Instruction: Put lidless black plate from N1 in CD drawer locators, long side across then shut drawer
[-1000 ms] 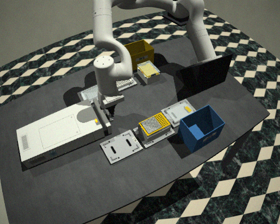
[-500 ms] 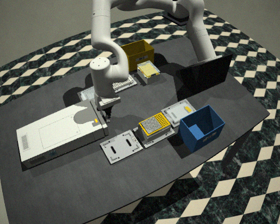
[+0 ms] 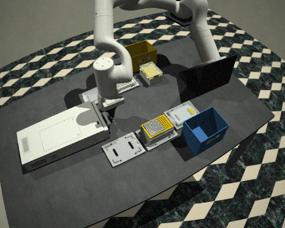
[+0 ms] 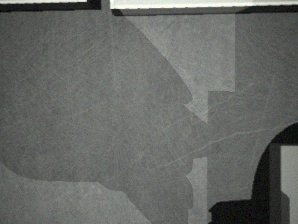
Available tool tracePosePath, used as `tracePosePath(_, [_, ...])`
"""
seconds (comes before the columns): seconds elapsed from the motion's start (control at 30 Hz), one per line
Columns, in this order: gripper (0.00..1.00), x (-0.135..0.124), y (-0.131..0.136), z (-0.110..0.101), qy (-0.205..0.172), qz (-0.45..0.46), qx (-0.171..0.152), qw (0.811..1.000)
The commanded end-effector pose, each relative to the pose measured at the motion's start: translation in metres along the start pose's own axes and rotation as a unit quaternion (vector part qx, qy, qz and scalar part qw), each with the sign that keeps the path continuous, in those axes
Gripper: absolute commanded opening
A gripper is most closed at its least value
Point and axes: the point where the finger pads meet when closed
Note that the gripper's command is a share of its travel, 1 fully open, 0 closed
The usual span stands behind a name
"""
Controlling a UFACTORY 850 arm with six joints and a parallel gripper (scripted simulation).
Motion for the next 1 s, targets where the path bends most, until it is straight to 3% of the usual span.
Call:
tracePosePath(0.0, [0.0, -0.001, -0.006, -0.001, 0.0, 0.0, -0.001, 1.0])
tracePosePath(0.97, [0.0, -0.011, -0.04, -0.001, 0.0, 0.0, -0.001, 1.0])
Point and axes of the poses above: the point where the finger pads meet when closed, its own z axis out along the fingers, its own y axis across the jaws, x = y × z, and after that the axes turned 15 degrees about z, right-handed
